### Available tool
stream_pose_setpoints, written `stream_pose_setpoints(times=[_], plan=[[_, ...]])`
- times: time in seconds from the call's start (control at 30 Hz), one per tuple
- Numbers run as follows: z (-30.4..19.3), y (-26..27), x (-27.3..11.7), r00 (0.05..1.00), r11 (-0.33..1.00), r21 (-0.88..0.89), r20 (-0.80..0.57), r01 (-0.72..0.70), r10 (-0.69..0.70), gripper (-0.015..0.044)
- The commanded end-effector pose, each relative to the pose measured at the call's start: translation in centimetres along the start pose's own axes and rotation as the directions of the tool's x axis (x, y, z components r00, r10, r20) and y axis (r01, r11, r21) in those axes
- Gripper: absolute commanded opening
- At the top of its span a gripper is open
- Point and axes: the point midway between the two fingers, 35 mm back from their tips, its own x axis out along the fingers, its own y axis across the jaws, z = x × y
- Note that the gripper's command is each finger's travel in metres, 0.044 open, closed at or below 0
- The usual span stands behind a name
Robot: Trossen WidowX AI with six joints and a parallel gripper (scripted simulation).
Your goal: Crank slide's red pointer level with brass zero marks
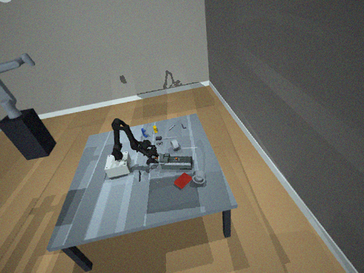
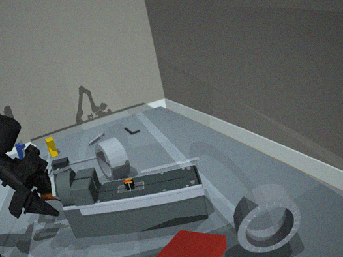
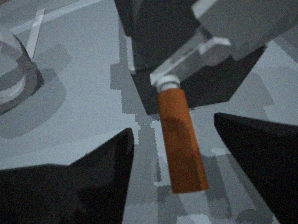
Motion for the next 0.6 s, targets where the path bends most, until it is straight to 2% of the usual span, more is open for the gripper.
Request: stream_pose_setpoints(times=[0.0, 0.03, 0.57], plan=[[0.0, 0.0, 0.0, 1.0, 1.0, 0.0, 0.0, 0.001, -0.001, 0.042], [0.0, 0.0, 0.0, 1.0, 1.0, 0.0, 0.0, 0.001, -0.001, 0.044], [3.0, 0.0, -2.7, 1.0, 1.0, 0.0, 0.001, 0.0, 0.0, 0.044]])
